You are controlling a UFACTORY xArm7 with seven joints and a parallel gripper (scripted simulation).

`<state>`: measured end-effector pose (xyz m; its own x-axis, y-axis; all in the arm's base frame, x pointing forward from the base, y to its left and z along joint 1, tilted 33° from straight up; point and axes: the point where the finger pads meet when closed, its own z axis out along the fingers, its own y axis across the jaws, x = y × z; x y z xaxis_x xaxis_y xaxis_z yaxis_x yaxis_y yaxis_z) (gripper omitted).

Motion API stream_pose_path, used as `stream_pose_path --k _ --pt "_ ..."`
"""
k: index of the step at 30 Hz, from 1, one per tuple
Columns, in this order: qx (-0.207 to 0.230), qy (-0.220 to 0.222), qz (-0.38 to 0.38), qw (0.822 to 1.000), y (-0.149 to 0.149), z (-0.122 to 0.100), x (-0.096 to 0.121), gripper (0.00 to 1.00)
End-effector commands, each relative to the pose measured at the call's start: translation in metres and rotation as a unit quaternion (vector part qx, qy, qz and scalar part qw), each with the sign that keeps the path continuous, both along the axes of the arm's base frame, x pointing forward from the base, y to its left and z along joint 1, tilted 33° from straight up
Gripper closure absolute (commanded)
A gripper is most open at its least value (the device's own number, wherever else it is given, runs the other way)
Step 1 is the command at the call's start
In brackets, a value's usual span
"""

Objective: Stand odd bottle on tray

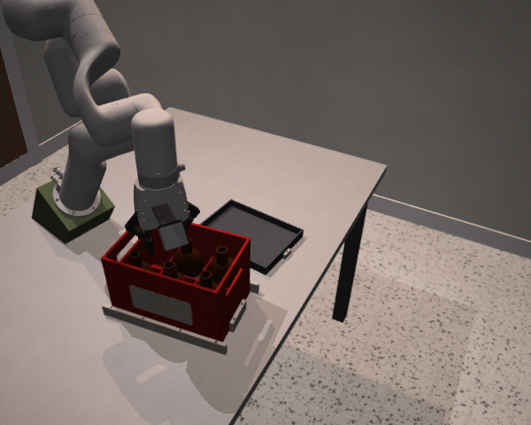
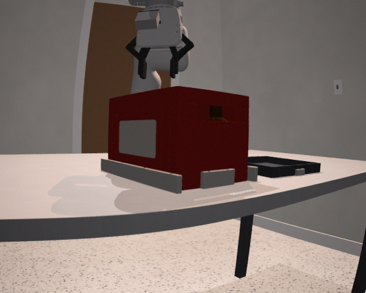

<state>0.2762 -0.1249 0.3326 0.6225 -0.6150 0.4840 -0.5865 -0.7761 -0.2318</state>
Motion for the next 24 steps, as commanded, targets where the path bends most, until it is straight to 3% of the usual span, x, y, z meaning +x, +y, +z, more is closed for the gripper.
stream_pose_path --k 1,24 --pt "-0.001 -0.002 0.000 1.000 -0.001 -0.002 0.003 0.35" --pt "-0.001 -0.002 0.000 1.000 -0.003 -0.021 0.015 0.35"
